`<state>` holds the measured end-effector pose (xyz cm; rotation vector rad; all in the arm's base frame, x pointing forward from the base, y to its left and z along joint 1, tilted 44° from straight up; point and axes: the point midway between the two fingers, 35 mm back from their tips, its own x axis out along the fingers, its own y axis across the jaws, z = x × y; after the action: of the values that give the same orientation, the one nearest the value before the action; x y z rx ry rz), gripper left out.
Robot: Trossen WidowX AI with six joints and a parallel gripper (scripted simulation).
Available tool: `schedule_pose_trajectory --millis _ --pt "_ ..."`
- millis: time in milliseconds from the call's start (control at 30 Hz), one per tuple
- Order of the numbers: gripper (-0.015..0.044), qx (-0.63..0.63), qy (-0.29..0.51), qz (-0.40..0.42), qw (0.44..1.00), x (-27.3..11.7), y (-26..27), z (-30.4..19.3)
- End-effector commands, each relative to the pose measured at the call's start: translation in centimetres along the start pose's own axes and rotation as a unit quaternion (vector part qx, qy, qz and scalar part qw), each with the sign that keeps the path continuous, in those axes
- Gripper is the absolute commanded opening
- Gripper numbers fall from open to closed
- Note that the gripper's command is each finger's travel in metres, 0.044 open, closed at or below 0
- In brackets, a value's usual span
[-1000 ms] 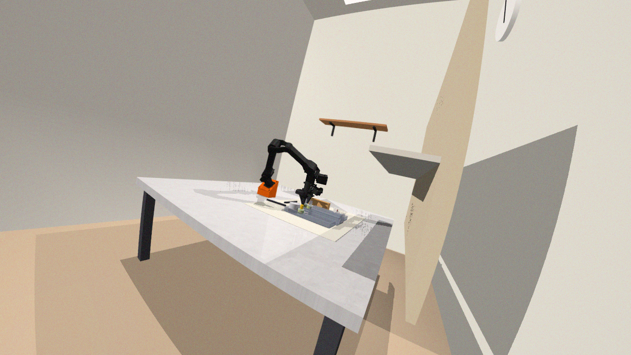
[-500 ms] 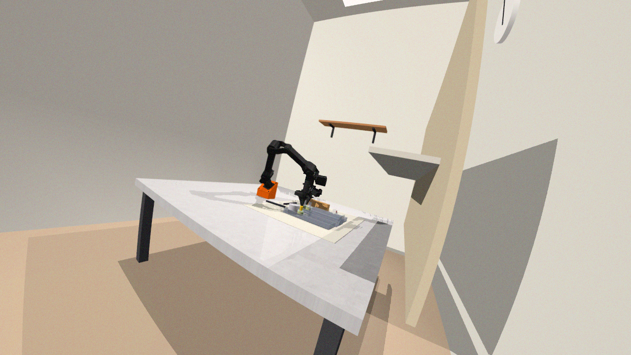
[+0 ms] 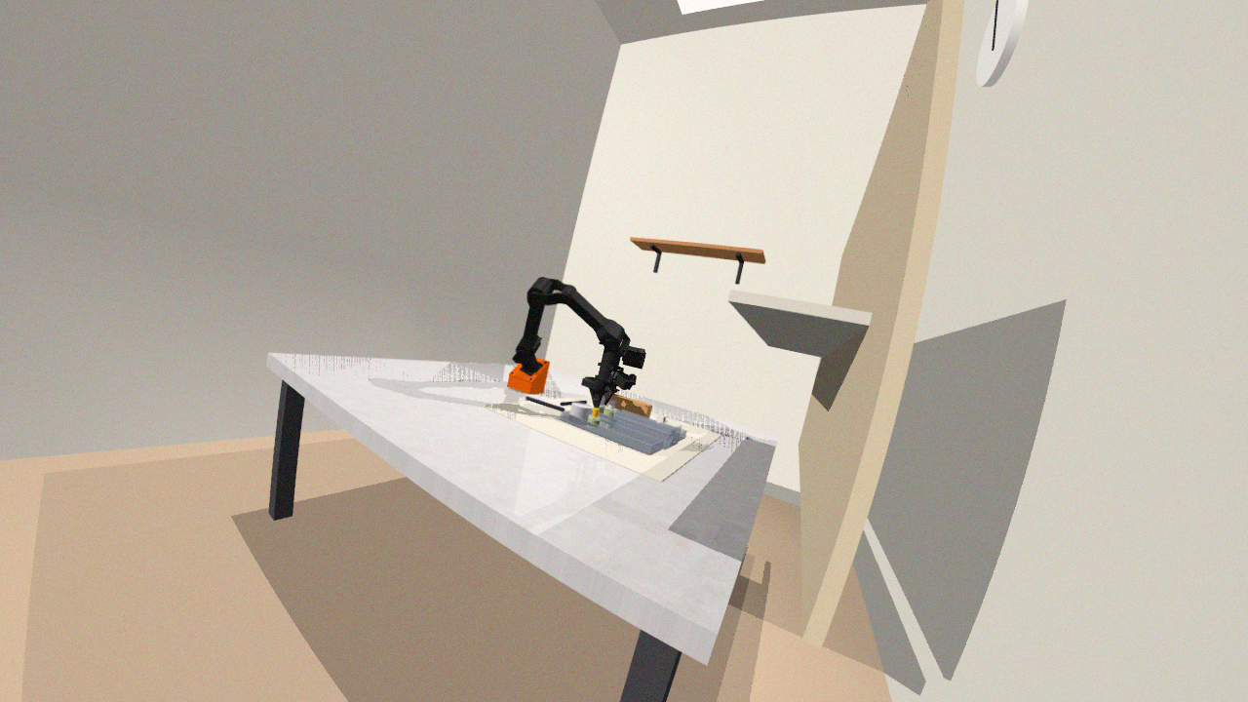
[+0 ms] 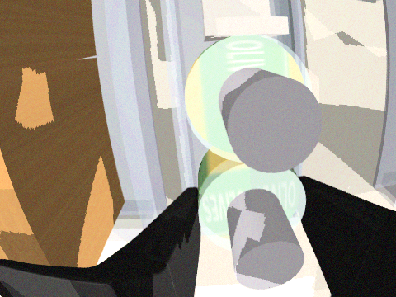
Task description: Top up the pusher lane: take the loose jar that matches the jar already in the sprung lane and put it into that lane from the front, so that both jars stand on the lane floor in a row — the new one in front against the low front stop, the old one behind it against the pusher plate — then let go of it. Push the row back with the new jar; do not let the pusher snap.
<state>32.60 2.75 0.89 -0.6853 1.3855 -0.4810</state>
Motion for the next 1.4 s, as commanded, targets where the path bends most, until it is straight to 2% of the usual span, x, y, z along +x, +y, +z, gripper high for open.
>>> schedule_pose_trajectory --millis 0,467,833,1367 --pt "0.0 0.003 -0.004 -0.002 1.0 0.0 0.0 0.1" --pt "0.0 0.003 -0.004 -0.002 1.0 0.0 0.0 -0.2" --pt "0.0288 0.003 -0.004 -0.002 1.0 0.0 0.0 -0.1" --pt "0.0288 0.003 -0.004 -0.002 1.0 -2.0 0.1 -0.3"
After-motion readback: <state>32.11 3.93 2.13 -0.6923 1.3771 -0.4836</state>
